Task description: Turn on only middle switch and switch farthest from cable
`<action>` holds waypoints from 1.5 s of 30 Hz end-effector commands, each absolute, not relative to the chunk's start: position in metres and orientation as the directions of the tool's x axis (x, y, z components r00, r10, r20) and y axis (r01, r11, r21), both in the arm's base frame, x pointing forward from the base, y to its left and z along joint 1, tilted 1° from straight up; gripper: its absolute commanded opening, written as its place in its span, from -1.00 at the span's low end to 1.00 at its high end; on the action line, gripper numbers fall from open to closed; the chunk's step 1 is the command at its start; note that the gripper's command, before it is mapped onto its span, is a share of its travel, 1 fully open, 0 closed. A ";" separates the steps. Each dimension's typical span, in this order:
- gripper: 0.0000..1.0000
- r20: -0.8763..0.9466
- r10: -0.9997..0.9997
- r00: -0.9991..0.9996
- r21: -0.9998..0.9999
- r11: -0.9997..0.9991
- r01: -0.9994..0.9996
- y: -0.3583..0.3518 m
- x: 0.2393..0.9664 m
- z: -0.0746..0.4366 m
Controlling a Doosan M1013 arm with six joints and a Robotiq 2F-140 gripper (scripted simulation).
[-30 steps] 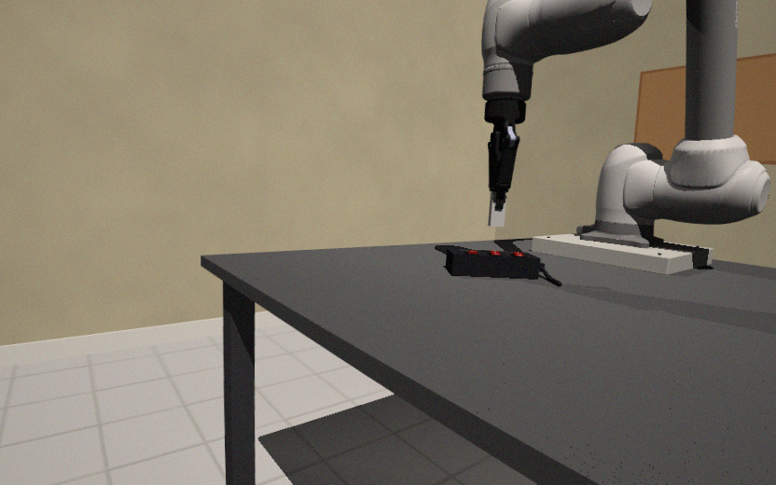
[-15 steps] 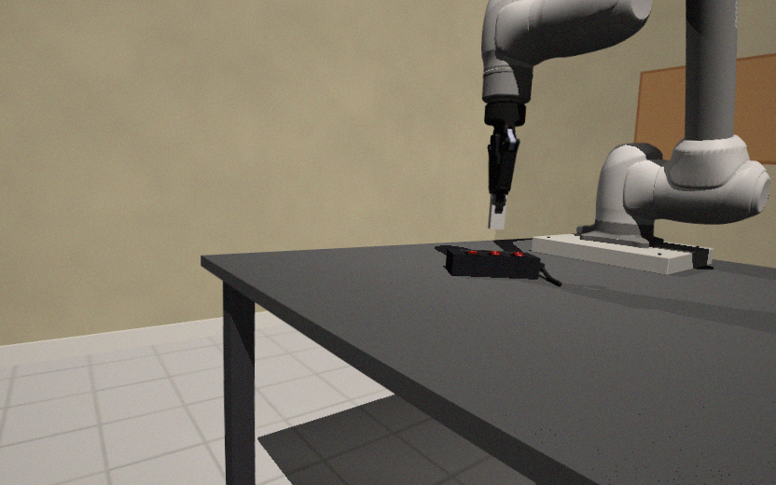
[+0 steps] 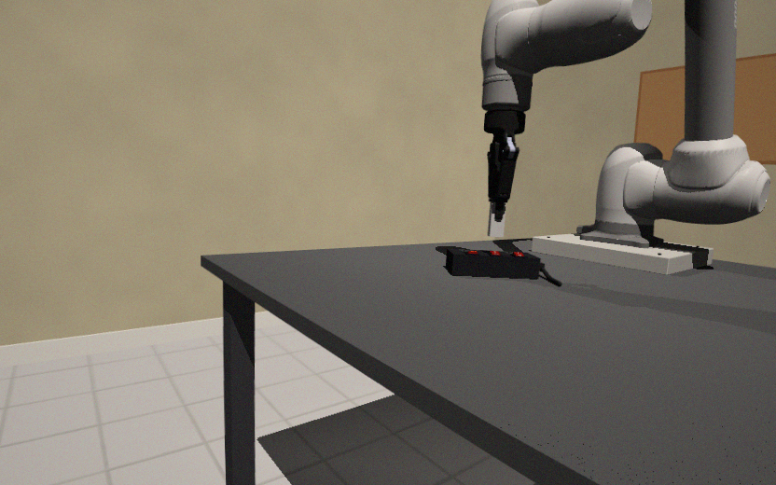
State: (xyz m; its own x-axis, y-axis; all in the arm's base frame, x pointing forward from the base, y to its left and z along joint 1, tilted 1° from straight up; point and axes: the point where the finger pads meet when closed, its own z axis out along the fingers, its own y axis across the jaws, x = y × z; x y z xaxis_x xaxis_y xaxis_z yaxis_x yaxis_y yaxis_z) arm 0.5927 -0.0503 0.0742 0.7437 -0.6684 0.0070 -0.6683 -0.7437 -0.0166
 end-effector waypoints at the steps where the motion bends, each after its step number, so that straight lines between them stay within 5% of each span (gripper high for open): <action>1: -1.00 0.007 -0.668 0.744 -0.017 -0.744 -0.668 -0.050 0.593 0.071; 45: -1.00 0.007 -0.668 0.744 -0.017 -0.744 -0.668 -0.049 0.593 0.051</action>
